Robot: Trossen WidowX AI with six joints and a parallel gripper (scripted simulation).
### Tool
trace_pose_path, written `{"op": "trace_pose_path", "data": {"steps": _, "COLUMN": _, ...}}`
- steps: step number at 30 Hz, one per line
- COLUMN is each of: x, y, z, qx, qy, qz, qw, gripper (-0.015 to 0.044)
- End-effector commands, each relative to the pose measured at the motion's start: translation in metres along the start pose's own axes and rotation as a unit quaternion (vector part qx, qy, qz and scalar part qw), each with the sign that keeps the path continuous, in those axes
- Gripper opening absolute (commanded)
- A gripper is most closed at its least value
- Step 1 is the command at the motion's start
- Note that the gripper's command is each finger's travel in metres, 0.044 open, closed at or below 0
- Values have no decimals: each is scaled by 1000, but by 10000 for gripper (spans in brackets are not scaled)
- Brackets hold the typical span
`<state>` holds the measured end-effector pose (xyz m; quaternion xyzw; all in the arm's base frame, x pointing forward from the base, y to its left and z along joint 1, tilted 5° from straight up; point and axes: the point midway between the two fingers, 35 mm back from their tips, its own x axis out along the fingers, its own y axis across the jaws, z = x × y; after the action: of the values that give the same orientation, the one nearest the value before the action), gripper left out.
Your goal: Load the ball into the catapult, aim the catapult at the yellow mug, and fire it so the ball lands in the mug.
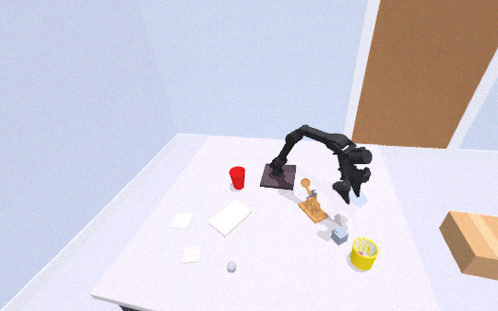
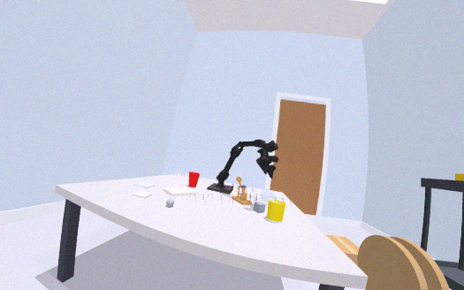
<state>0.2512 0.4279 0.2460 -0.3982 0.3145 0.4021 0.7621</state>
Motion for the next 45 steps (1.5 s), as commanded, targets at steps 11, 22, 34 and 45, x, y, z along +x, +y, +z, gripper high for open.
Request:
{"op": "trace_pose_path", "data": {"steps": 11, "x": -13, "y": -86, "z": 47, "qx": 175, "qy": -122, "qz": -12, "qw": 977, "gripper": 440}}
{"op": "trace_pose_path", "data": {"steps": 22, "x": -13, "y": -87, "z": 47, "qx": 177, "qy": -123, "qz": -12, "qw": 976, "gripper": 440}}
{"op": "trace_pose_path", "data": {"steps": 34, "x": -13, "y": -87, "z": 47, "qx": 177, "qy": -123, "qz": -12, "qw": 976, "gripper": 440}}
{"op": "trace_pose_path", "data": {"steps": 45, "x": -13, "y": -88, "z": 47, "qx": 173, "qy": -122, "qz": -14, "qw": 977, "gripper": 440}}
